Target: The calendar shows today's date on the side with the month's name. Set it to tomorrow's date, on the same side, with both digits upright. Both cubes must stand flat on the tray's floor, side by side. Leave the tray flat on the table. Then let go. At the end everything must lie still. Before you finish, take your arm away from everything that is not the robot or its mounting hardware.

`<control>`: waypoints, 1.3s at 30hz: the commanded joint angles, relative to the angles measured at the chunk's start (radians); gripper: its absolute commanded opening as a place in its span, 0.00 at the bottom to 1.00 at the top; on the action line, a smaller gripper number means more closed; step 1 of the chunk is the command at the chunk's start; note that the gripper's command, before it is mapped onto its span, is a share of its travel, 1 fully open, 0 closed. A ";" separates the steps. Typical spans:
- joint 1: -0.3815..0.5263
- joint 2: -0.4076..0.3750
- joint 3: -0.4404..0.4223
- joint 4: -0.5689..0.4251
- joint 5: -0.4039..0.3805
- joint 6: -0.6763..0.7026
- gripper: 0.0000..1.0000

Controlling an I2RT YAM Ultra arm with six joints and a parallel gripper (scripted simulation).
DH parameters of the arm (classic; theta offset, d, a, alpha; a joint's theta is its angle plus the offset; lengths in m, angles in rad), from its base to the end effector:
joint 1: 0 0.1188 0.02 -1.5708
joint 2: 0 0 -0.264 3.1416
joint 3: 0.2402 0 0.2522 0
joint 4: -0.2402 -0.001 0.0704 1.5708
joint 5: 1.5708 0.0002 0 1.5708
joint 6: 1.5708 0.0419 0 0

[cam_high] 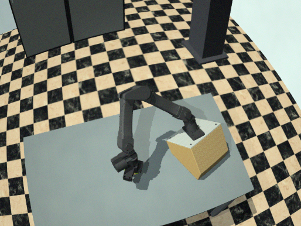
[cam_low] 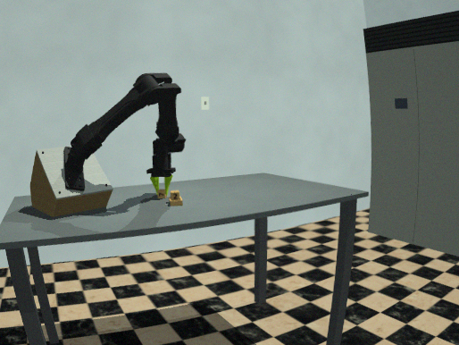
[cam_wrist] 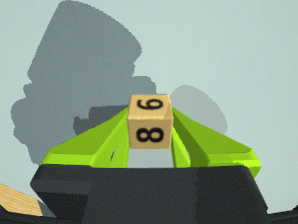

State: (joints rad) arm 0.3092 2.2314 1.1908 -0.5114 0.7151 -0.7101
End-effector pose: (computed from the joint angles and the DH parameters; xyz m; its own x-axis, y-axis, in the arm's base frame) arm 0.3504 0.0841 0.0443 -0.5801 -0.7020 0.4131 -0.7862 0.3499 -0.5094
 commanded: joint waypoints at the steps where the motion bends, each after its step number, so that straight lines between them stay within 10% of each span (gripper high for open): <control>1: 0.016 -0.007 0.026 0.012 -0.005 -0.009 0.26; 29: 0.017 -0.008 0.026 0.011 -0.005 -0.009 0.26; 39: 0.092 -0.103 0.055 -0.181 -0.009 0.101 0.26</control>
State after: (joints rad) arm 0.3313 2.1921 1.2011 -0.6022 0.7151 -0.6670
